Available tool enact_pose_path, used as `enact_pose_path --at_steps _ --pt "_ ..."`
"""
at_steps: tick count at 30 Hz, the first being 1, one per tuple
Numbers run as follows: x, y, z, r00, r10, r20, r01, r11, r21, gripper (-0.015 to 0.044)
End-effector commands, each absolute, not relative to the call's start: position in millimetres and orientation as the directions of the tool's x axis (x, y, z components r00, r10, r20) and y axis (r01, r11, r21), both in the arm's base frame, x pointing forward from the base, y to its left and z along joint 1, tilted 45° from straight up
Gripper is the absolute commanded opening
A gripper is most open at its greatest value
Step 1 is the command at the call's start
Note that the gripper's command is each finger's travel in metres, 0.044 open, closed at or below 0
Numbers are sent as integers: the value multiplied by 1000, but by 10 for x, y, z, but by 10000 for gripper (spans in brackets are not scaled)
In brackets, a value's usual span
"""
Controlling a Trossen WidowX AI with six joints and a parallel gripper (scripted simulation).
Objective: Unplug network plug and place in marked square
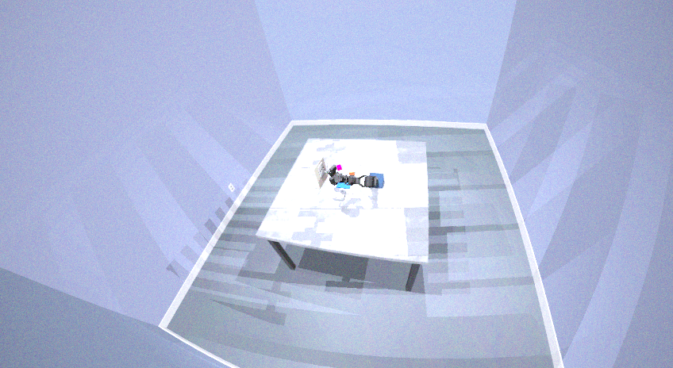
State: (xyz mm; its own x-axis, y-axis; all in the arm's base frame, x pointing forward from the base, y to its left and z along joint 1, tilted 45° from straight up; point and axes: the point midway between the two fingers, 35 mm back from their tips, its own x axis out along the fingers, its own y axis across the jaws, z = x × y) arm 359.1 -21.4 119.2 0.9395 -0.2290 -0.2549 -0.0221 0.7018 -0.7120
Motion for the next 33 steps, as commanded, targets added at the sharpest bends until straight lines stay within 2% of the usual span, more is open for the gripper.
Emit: enact_pose_path --at_steps 1,33 --pt "3557 -210 1183 938 -231 -259 -22 704 -709 0" --pt "3426 -187 1209 938 -231 -259 -22 704 -709 0"
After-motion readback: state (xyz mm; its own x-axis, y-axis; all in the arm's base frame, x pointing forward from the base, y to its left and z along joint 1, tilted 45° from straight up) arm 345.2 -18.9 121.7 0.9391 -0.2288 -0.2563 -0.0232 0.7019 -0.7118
